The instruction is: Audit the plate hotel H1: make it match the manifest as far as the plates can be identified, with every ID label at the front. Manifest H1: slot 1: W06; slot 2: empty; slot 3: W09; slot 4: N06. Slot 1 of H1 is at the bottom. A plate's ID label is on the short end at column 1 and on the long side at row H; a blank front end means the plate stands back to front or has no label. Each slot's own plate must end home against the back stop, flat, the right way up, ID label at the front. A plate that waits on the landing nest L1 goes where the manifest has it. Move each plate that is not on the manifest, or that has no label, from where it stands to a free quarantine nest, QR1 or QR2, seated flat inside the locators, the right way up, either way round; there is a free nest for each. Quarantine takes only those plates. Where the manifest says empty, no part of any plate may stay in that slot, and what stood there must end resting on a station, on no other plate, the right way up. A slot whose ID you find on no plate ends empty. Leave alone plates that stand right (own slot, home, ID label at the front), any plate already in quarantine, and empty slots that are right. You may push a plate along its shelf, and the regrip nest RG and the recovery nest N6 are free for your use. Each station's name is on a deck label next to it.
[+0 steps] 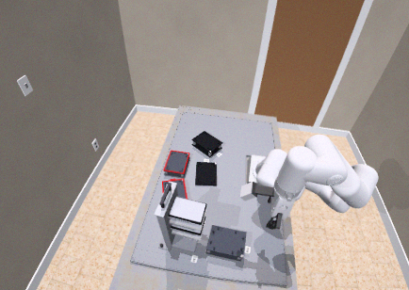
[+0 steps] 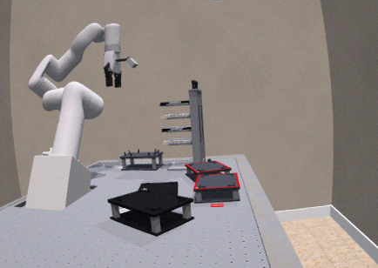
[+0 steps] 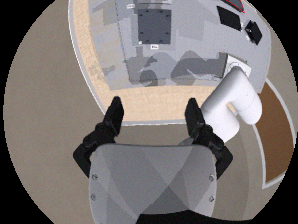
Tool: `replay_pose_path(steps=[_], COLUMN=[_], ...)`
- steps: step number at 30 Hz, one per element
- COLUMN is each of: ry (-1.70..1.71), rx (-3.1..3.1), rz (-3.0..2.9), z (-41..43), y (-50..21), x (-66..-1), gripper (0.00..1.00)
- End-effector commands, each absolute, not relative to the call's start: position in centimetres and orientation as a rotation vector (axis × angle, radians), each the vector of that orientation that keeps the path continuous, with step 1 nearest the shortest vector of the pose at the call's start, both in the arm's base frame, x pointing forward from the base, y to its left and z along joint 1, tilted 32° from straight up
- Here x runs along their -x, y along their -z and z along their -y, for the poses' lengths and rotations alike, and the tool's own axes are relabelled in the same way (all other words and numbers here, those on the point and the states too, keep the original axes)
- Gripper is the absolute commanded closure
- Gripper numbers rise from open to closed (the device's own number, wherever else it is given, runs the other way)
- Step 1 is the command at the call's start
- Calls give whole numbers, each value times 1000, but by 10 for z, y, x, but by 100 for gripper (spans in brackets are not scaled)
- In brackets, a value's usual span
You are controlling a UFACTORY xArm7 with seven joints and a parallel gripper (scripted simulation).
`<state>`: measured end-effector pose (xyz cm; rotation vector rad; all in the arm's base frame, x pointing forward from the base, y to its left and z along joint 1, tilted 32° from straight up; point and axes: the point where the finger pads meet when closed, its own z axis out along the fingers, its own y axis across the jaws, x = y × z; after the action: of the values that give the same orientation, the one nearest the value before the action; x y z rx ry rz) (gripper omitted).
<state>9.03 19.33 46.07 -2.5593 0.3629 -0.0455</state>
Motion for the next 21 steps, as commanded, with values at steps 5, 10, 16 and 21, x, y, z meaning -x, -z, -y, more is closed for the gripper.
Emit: replay_pose_path(steps=[5,10,16,21], ry=[46,46,46,46], rx=[2558,2558,2558,2558], rz=[-362,-362,-362,-362], z=[-181,-174,-172,-172], y=[-481,-493,-495,-495], x=[-88,-86,-86,-86], gripper=[0,0,0,0])
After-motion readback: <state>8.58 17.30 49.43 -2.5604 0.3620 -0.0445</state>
